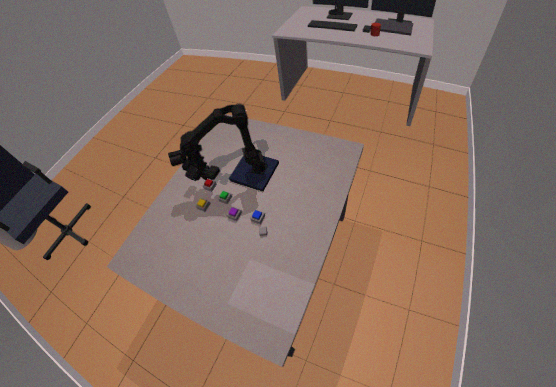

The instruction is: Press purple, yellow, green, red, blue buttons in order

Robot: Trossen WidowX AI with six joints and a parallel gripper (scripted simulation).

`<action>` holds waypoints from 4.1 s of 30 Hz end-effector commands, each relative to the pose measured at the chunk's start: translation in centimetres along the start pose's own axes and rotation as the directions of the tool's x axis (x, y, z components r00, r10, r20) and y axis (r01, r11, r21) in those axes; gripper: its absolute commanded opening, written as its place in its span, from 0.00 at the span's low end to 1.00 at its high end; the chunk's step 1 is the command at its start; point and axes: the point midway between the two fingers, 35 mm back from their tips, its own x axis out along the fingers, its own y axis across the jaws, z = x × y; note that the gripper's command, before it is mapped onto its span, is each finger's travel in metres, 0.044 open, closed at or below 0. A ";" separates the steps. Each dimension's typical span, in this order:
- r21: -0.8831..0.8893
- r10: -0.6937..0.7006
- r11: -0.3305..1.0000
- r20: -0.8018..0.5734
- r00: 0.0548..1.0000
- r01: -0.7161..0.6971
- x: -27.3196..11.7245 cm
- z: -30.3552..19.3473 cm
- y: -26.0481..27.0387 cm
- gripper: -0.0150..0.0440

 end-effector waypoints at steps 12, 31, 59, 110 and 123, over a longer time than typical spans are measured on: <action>-0.003 0.009 1.000 -0.008 1.000 -0.009 2.7 -0.2 0.2 0.29; -0.003 0.009 1.000 -0.008 1.000 -0.009 3.4 -0.2 0.2 0.29; -0.003 0.008 1.000 -0.008 1.000 -0.008 -6.2 -0.1 0.1 0.29; -0.003 0.041 0.999 0.000 0.999 -0.041 0.2 7.3 31.8 0.29; -0.003 0.041 0.999 0.000 0.999 -0.041 2.3 7.2 31.9 0.29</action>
